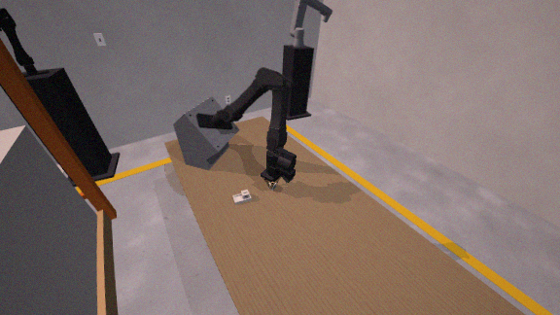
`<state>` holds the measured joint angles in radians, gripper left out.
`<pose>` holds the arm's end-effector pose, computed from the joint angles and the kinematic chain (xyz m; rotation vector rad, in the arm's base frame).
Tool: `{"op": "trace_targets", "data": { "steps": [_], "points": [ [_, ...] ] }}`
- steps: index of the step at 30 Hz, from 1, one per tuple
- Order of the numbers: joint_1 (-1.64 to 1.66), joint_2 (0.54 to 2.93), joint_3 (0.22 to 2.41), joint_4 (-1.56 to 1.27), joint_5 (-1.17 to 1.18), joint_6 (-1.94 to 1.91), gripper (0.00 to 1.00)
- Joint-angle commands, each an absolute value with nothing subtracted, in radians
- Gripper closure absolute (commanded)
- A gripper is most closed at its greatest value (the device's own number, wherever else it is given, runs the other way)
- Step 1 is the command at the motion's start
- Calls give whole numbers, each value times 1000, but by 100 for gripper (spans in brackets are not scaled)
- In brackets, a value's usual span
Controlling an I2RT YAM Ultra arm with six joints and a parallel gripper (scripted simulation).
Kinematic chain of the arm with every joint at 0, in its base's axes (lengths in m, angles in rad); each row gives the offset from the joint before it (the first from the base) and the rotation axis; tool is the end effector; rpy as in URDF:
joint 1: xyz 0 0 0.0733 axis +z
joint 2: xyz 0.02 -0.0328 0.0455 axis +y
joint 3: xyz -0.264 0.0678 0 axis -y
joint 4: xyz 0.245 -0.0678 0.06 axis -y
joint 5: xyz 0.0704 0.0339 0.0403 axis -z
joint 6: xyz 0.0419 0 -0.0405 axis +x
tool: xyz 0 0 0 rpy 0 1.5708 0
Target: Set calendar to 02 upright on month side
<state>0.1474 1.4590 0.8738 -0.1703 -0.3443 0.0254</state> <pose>0.3022 0.0603 0.2204 -0.3146 2.2996 0.4872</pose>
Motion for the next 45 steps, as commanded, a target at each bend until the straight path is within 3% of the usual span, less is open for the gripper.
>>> {"op": "trace_targets", "data": {
  "steps": [1,22,37,45],
  "points": [
    [146,1454,879,-169,-344,26,74],
    [146,1454,879,-169,-344,26,74],
    [146,1454,879,-169,-344,26,55],
    [146,1454,879,-169,-344,26,55]
  ]
}}
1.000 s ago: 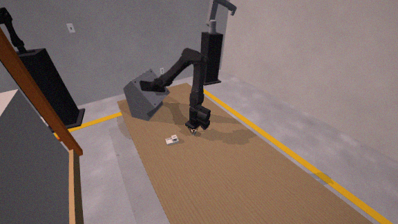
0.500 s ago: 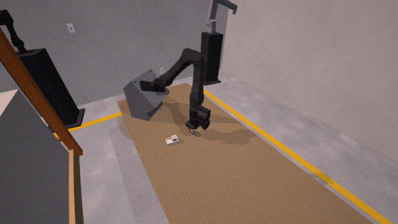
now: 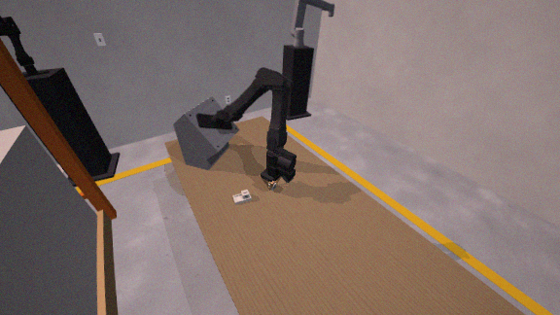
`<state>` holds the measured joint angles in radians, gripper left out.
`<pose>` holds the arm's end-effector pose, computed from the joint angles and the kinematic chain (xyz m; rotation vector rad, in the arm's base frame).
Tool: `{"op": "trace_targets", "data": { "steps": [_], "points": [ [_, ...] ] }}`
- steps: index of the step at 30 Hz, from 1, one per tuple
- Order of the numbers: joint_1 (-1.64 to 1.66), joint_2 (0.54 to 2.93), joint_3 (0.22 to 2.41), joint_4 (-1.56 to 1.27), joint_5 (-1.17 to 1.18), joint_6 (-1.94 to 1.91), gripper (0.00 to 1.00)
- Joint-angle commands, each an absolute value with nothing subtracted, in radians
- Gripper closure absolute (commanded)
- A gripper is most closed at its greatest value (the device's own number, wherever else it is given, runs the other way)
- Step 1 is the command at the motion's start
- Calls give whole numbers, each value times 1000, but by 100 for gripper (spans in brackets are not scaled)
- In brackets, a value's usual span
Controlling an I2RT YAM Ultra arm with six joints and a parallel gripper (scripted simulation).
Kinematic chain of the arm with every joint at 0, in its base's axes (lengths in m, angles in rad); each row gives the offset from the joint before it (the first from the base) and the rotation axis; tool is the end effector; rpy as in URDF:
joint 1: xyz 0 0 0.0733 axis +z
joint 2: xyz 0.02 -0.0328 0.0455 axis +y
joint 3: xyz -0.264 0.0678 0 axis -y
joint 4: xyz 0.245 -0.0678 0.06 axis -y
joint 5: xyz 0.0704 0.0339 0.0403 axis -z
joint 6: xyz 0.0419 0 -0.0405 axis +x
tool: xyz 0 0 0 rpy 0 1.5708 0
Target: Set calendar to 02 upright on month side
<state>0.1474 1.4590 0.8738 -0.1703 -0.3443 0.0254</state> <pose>0.3022 0.0603 0.2204 -0.3146 2.2996 0.4872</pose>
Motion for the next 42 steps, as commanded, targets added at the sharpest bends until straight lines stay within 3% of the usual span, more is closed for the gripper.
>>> {"op": "trace_targets", "data": {
  "steps": [1,36,37,42],
  "points": [
    [146,1454,879,-169,-344,26,55],
    [8,1170,914,-527,-443,-79,55],
    [8,1170,914,-527,-443,-79,0],
    [8,1170,914,-527,-443,-79,0]
  ]
}}
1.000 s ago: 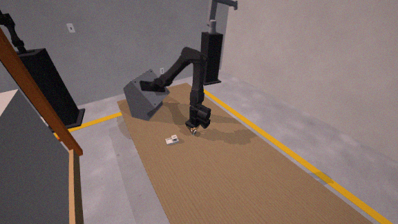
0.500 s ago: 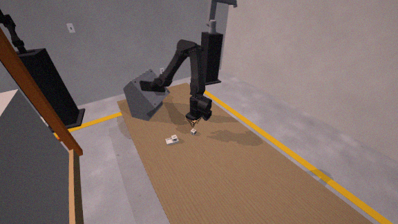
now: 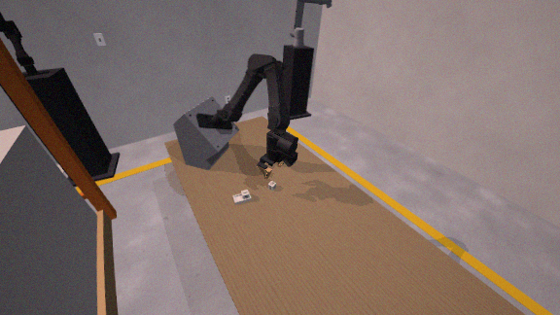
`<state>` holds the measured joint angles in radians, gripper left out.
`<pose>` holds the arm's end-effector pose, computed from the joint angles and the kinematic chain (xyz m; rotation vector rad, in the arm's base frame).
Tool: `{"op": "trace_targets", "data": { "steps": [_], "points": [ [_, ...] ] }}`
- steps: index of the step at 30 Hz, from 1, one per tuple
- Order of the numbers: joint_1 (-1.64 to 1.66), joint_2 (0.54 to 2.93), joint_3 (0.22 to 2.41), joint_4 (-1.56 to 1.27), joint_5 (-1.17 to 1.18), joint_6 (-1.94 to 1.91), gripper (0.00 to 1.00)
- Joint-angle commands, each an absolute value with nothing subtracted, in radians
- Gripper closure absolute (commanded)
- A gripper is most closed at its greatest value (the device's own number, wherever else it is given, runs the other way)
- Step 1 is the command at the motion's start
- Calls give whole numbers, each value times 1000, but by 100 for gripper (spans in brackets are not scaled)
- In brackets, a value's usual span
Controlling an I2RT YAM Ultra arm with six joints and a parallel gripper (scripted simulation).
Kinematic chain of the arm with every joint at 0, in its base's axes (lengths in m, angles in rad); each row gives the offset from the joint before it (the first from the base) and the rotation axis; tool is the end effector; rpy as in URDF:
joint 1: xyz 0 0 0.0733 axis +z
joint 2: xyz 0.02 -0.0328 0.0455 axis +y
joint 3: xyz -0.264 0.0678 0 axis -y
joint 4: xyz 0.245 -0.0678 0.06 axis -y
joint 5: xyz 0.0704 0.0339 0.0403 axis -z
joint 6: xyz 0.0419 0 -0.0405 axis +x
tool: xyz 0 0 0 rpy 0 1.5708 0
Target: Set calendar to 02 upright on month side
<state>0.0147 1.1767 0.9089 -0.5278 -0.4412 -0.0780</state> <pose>0.2461 0.0226 0.2781 -0.3186 2.3000 0.4884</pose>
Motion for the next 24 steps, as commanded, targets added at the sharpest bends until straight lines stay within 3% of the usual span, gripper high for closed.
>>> {"op": "trace_targets", "data": {
  "steps": [1,24],
  "points": [
    [8,1170,914,-527,-443,-79,0],
    [9,1172,912,-523,-442,72,0]
  ]
}}
